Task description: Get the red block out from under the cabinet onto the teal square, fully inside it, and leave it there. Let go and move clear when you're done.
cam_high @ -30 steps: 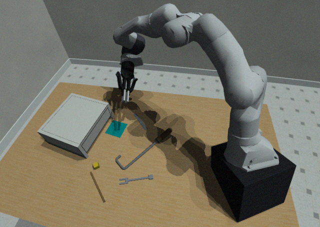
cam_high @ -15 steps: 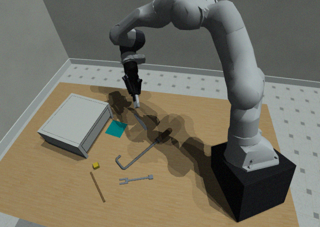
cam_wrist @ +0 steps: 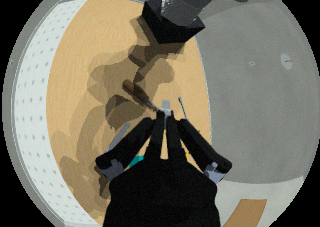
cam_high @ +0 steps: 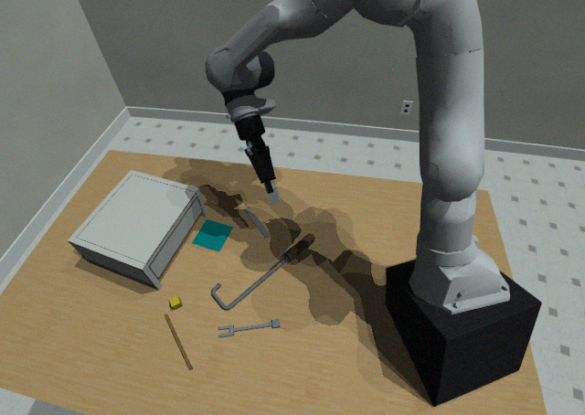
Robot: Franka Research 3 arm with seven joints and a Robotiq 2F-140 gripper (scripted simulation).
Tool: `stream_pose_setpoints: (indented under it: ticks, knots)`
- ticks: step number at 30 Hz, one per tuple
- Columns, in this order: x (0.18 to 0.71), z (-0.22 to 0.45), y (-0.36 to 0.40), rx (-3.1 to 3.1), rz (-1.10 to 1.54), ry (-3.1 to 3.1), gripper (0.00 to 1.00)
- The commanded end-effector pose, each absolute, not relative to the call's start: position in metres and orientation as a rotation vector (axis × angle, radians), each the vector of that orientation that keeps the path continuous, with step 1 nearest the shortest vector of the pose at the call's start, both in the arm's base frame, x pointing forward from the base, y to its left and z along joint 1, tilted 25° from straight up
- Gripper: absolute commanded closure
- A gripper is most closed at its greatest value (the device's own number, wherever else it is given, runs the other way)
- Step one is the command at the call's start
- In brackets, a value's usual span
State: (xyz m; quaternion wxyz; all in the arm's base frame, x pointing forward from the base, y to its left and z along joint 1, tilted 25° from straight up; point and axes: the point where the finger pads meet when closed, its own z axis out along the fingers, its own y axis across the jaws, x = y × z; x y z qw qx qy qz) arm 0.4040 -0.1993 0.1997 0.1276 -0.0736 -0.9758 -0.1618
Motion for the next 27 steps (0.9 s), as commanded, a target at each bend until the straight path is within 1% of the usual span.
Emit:
stream_pose_setpoints:
  ticks: [1,2,5,6,8,9,11,12,15,16,18,19,22,23,25,26,27]
  knots:
    - [0.403,0.193,-0.214,0.068,-0.344,-2.956,1.0]
    - [0.393,0.19,-0.214,0.174,-0.278,-2.954,1.0]
    - [0.393,0.19,-0.214,0.209,-0.261,-2.961,1.0]
    - [0.384,0.188,-0.213,0.349,-0.18,-2.956,1.0]
    - [0.384,0.188,-0.213,0.353,-0.179,-2.956,1.0]
    - [0.376,0.185,-0.212,0.481,-0.107,-2.94,1.0]
    - [0.376,0.185,-0.212,0.498,-0.099,-2.94,1.0]
    - [0.368,0.183,-0.211,0.618,-0.032,-2.916,1.0]
    - [0.368,0.183,-0.211,0.641,-0.022,-2.915,1.0]
    - [0.362,0.18,-0.209,0.782,0.052,-2.88,1.0]
    - [0.362,0.18,-0.209,0.782,0.052,-2.88,1.0]
    - [0.356,0.178,-0.207,0.918,0.121,-2.838,1.0]
    - [0.356,0.178,-0.207,0.918,0.121,-2.838,1.0]
    - [0.352,0.175,-0.205,1.048,0.185,-2.788,1.0]
    - [0.352,0.175,-0.205,1.048,0.185,-2.788,1.0]
    - [0.348,0.173,-0.201,1.169,0.244,-2.734,1.0]
    - [0.348,0.173,-0.201,1.169,0.244,-2.734,1.0]
